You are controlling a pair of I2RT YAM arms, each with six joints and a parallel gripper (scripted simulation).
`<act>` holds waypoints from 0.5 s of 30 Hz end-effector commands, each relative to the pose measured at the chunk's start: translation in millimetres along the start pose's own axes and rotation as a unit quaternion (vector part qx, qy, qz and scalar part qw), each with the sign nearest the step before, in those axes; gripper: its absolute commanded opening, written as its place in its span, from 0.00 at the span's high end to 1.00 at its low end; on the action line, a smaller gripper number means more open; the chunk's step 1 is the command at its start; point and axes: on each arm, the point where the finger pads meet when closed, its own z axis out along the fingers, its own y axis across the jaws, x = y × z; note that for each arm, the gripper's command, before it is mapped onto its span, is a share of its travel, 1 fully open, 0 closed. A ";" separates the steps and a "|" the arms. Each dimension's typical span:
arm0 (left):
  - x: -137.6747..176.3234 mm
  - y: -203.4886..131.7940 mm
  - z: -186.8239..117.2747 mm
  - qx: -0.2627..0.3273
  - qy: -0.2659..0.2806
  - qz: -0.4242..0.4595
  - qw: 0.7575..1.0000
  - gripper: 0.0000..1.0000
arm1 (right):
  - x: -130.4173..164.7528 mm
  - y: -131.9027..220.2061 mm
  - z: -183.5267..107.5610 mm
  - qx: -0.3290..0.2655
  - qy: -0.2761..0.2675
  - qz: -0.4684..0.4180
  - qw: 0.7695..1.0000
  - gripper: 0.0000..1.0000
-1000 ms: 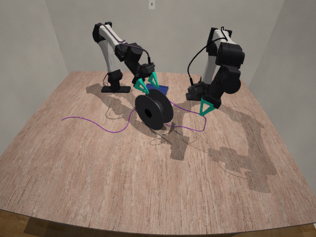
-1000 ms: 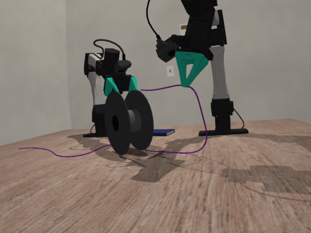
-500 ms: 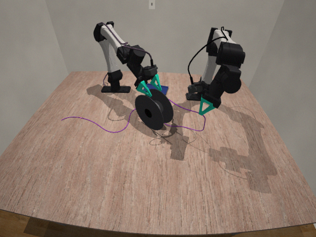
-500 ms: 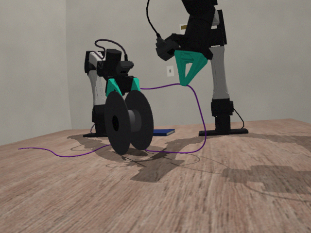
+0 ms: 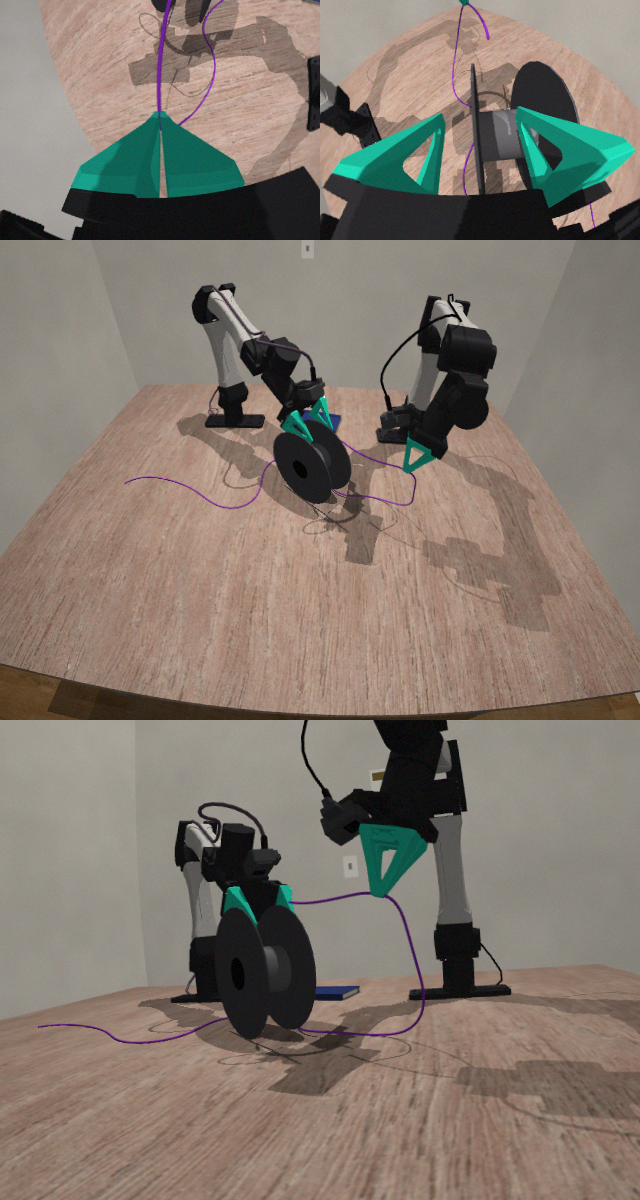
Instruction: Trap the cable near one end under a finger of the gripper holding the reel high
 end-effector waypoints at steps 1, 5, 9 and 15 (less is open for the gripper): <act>-4.1 8.4 -16.9 -0.024 -0.003 0.006 1.000 1.00 | -25.3 1.6 1.0 0.002 -0.031 -0.001 1.000 0.29; -4.1 8.4 -16.9 -0.024 -0.003 0.006 1.000 1.00 | -27.2 1.8 -0.7 0.001 -0.034 -0.002 0.999 0.29; -7.9 8.8 -24.1 -0.035 -0.006 0.006 0.999 1.00 | -25.8 1.8 -0.5 0.001 -0.031 -0.001 1.000 0.29; -10.3 5.1 -19.0 -0.029 -0.003 0.001 1.000 1.00 | -26.2 1.8 -0.5 0.001 -0.032 -0.002 0.999 0.29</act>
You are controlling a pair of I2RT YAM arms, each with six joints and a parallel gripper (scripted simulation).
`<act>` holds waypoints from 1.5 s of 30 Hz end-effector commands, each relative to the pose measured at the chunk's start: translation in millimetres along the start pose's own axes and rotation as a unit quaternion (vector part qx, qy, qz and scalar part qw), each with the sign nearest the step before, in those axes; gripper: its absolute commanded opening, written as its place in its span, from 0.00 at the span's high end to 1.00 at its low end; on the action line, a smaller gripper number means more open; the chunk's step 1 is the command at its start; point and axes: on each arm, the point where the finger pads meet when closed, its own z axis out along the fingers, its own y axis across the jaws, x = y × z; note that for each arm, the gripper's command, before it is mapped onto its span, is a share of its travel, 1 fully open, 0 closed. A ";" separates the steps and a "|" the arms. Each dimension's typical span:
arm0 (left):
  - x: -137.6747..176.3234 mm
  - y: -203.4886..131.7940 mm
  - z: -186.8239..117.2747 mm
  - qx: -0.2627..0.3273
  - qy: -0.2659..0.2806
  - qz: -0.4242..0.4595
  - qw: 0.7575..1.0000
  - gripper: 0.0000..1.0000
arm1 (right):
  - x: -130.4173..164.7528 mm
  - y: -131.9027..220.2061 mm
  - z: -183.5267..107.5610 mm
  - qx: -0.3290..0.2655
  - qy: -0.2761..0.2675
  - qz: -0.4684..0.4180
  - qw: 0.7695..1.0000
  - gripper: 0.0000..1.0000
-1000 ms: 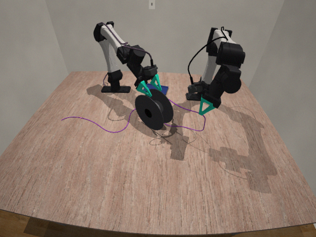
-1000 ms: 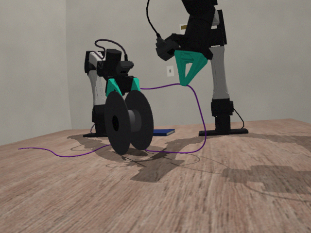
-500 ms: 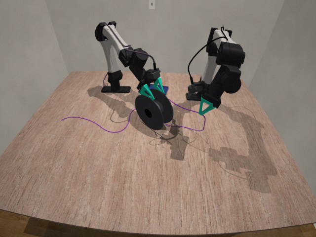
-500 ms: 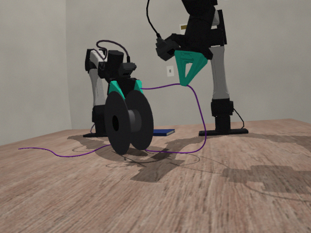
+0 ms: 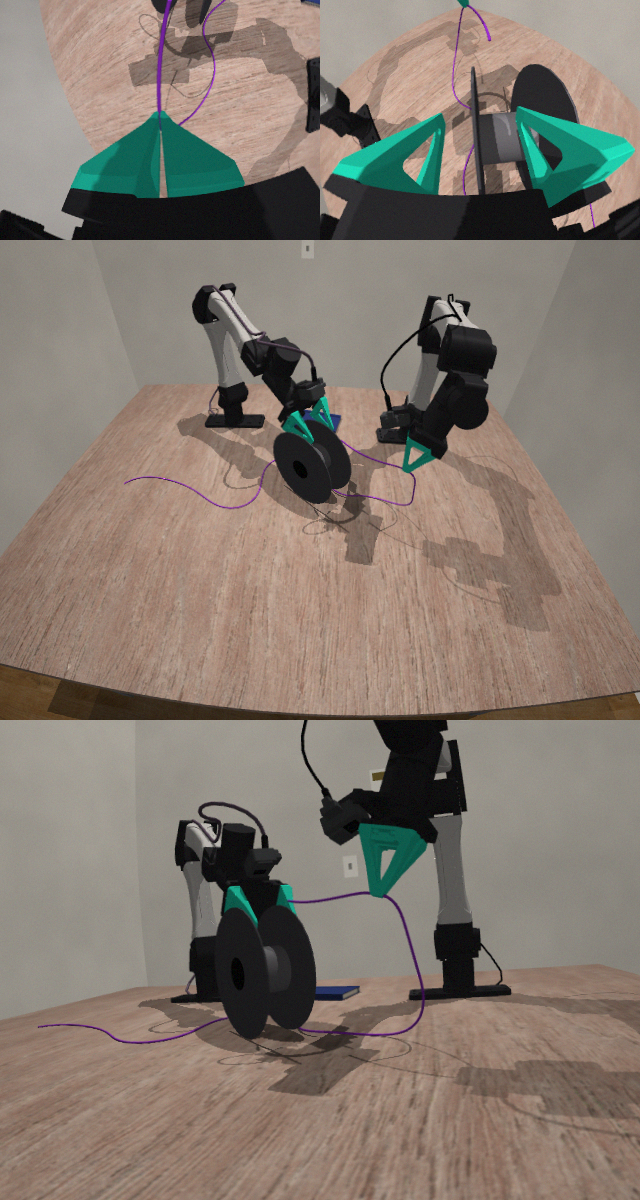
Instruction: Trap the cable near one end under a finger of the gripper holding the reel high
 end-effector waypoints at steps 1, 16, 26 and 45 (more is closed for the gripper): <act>-11.4 5.5 -18.3 -0.031 -0.001 0.005 1.000 1.00 | -24.0 1.9 -2.6 0.001 -0.028 -0.001 1.000 0.29; -48.3 -14.7 -1.2 -0.034 -0.004 -0.010 0.999 1.00 | -24.0 1.9 -2.6 0.001 -0.028 -0.001 1.000 0.29; -84.0 -36.9 11.1 -0.027 -0.012 -0.007 1.000 1.00 | -24.0 1.9 -2.6 0.001 -0.028 -0.001 1.000 0.29; -94.2 -42.0 12.5 -0.026 -0.017 0.006 1.000 1.00 | -24.0 1.9 -2.6 0.001 -0.028 -0.001 1.000 0.29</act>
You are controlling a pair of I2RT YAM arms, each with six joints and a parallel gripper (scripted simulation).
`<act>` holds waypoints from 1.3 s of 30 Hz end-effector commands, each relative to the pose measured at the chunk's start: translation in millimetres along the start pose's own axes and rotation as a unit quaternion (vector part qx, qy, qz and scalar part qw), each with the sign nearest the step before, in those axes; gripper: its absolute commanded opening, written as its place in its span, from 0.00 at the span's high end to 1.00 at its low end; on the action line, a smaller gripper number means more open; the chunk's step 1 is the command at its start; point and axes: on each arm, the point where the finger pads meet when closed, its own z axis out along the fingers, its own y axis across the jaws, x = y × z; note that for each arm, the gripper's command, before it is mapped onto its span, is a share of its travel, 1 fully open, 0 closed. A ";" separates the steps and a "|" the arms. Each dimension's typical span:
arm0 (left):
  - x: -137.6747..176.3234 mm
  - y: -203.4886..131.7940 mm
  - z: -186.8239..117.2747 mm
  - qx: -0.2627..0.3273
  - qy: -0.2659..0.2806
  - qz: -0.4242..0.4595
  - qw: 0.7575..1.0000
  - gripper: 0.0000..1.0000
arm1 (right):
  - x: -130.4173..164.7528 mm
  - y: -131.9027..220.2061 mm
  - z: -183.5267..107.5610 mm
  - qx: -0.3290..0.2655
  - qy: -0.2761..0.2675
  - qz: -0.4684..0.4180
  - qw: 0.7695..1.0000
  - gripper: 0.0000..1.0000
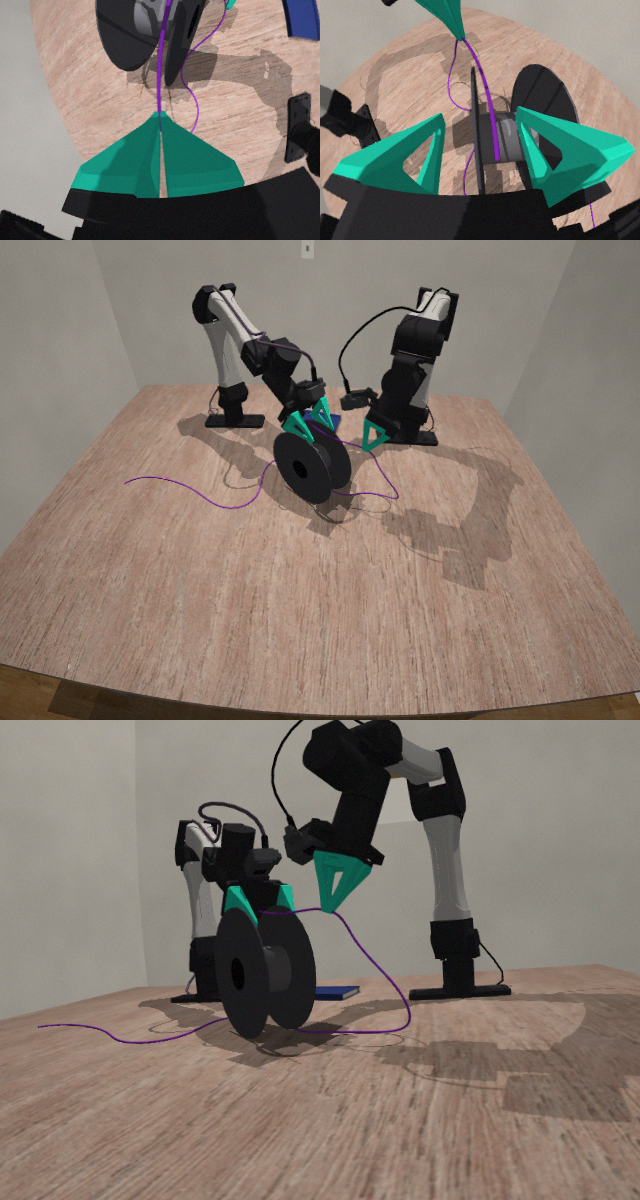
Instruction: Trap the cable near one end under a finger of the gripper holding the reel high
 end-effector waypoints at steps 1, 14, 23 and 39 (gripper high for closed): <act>-5.7 6.6 -12.0 -0.032 -0.001 0.009 0.999 1.00 | -24.0 1.9 -2.6 0.001 -0.028 -0.001 1.000 0.29; -5.4 6.9 -10.8 -0.031 -0.001 0.009 0.999 1.00 | -18.8 0.4 -7.5 0.002 -0.025 -0.001 1.000 0.98; -6.5 7.5 -15.9 -0.035 -0.005 0.007 0.999 0.77 | -21.7 1.6 -9.4 -0.001 -0.025 -0.002 1.000 1.00; -2.4 6.6 -107.8 -0.042 -0.009 0.002 0.999 0.35 | -100.9 1.3 -59.1 0.002 -0.021 -0.002 1.000 1.00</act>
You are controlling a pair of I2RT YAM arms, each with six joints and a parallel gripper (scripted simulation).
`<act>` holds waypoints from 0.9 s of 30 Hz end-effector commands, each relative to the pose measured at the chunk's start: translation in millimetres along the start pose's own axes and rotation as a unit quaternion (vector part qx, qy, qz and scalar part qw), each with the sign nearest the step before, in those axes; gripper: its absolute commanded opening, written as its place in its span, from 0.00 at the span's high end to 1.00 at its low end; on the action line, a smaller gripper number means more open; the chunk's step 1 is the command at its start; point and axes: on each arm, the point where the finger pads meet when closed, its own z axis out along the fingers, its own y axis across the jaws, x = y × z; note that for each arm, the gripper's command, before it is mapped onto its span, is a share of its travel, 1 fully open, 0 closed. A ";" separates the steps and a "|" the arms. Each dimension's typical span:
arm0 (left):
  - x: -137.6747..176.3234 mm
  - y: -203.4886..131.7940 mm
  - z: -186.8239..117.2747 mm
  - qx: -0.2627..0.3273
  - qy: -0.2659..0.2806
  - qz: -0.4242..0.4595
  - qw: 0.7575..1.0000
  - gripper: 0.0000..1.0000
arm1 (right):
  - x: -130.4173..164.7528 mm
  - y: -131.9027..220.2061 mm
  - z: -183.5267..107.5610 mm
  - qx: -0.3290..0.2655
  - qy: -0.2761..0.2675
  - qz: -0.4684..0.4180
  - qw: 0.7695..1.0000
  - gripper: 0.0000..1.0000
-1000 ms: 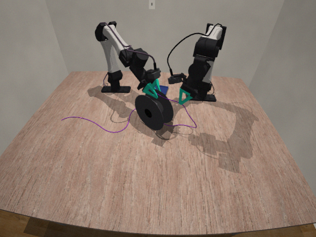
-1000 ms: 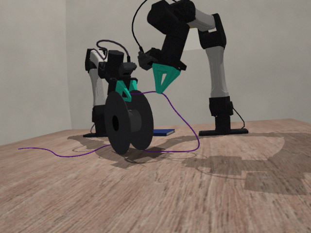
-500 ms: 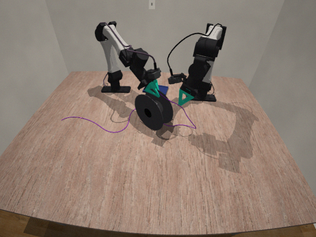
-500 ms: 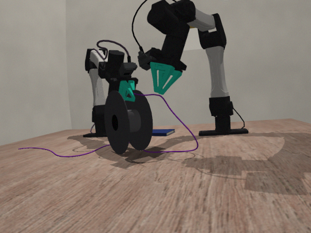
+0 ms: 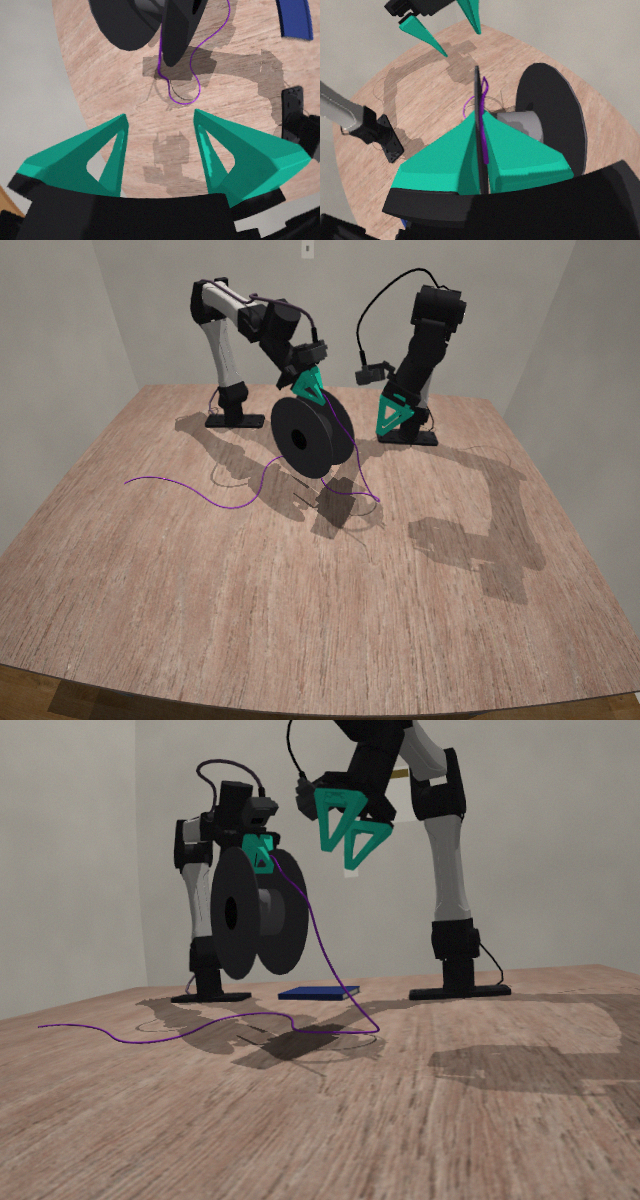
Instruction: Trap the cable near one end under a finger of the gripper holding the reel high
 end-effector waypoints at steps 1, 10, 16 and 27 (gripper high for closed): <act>-7.6 -8.8 -60.1 -0.033 -0.011 0.007 0.999 0.35 | -32.8 -1.2 -16.2 0.007 -0.012 -0.005 1.000 1.00; -8.7 -7.0 -126.2 -0.141 -0.011 -0.029 0.990 0.35 | -40.1 -0.8 -23.5 0.007 -0.005 -0.008 1.000 1.00; -18.9 -9.0 -138.1 -0.161 -0.012 -0.077 0.984 0.35 | -40.9 -0.3 -26.9 0.006 0.009 -0.007 1.000 1.00; -87.8 -47.6 -236.3 -0.280 -0.141 -0.266 0.912 0.35 | -88.8 1.2 -55.5 0.006 0.016 -0.004 1.000 1.00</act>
